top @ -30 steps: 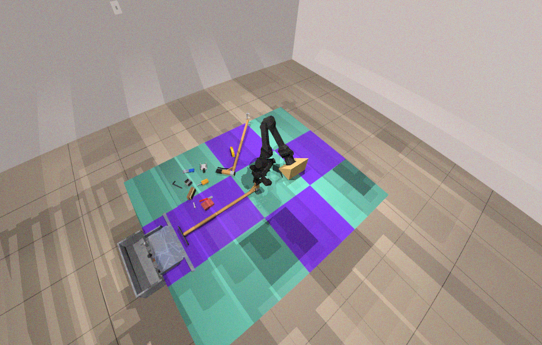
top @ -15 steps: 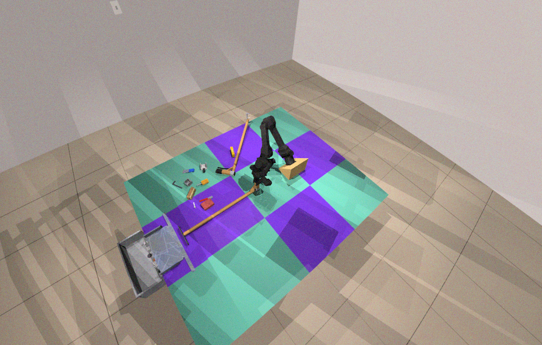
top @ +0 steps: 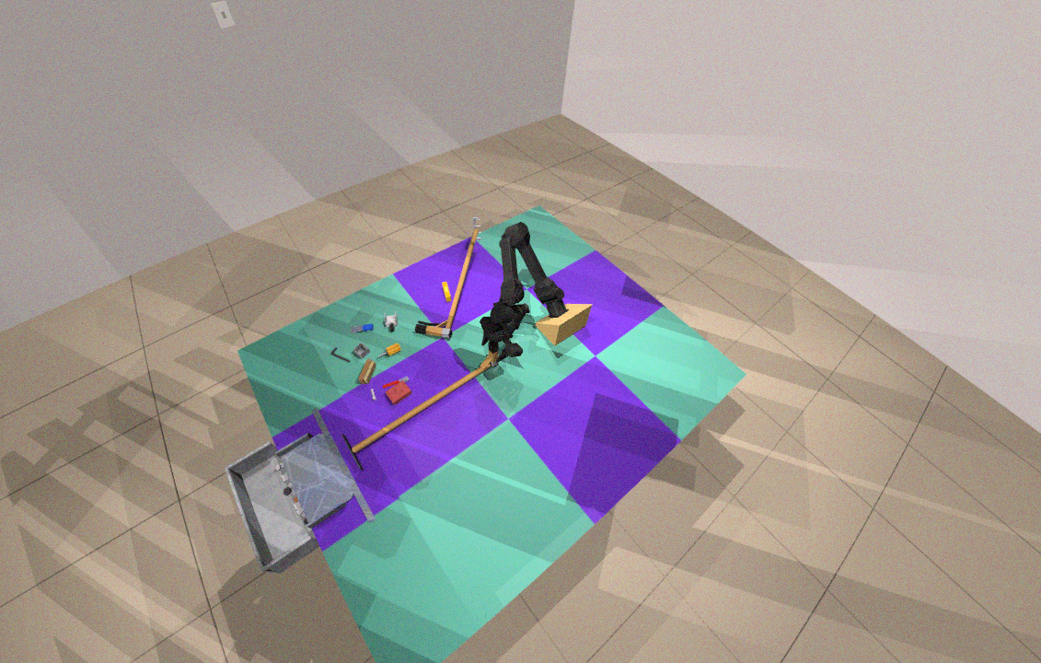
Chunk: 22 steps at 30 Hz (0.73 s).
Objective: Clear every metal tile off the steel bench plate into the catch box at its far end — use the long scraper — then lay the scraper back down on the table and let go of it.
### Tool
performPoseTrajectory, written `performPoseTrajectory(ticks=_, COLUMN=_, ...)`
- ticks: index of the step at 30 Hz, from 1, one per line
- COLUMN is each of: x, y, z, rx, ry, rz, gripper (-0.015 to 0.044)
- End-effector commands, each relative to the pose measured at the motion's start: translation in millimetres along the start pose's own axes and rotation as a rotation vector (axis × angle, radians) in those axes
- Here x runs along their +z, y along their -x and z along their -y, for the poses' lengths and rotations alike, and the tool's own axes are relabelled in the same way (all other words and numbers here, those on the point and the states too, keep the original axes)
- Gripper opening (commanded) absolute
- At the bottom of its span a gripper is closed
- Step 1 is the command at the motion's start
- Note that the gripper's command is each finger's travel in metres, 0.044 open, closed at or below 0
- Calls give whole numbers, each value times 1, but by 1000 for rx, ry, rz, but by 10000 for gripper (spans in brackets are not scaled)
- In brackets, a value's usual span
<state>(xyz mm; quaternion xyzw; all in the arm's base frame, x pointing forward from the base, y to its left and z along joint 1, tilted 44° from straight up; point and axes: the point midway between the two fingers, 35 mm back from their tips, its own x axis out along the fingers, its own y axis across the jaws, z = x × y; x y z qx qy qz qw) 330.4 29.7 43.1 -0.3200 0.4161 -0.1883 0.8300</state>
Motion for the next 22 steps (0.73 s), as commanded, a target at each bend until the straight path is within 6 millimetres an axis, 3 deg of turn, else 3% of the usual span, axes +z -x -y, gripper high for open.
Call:
performPoseTrajectory(ticks=1, x=6, y=7, z=-3, rx=9, ry=-13, rz=7, gripper=440)
performPoseTrajectory(ticks=22, x=28, y=58, z=-15, rx=45, ry=-34, rz=4, gripper=440)
